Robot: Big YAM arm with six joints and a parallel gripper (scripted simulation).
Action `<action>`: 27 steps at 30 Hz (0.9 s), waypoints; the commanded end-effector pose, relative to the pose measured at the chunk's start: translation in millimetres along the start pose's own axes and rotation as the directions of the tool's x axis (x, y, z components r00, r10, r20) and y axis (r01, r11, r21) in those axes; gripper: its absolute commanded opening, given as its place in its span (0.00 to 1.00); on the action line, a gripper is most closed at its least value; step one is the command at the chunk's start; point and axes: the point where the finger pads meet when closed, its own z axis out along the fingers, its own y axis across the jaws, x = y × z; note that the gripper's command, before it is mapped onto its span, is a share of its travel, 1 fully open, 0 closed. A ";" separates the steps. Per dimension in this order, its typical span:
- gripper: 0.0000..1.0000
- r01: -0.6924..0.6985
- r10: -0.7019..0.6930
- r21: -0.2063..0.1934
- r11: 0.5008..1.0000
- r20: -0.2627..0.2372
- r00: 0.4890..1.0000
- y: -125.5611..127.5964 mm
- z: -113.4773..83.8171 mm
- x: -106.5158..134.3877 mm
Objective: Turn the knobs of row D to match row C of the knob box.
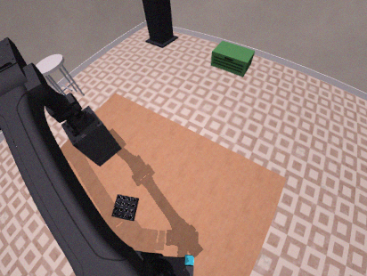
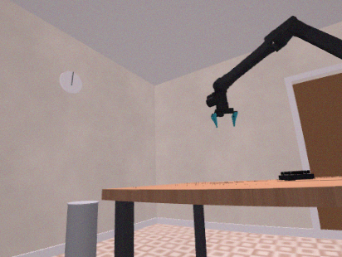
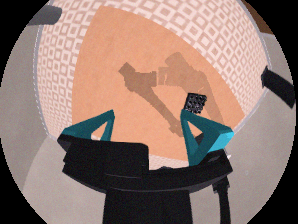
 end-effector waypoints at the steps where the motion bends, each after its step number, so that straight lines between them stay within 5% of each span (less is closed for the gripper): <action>1: 1.00 0.000 0.000 -0.010 1.000 0.011 1.000 1.7 -7.7 -1.8; 17: 1.00 0.000 0.000 -0.010 1.000 0.011 1.000 1.7 -7.7 -1.8; 18: 1.00 0.005 0.003 -0.086 0.996 0.094 0.996 17.3 -61.9 -18.5; 22: 1.00 0.005 0.003 -0.082 0.997 0.090 0.996 17.3 -58.2 -18.6; 25: 1.00 -0.005 0.006 -0.030 1.000 0.035 0.999 -0.3 -13.1 -10.1; 27: 1.00 -0.001 0.004 -0.045 0.999 0.051 0.999 -5.1 -18.7 -11.8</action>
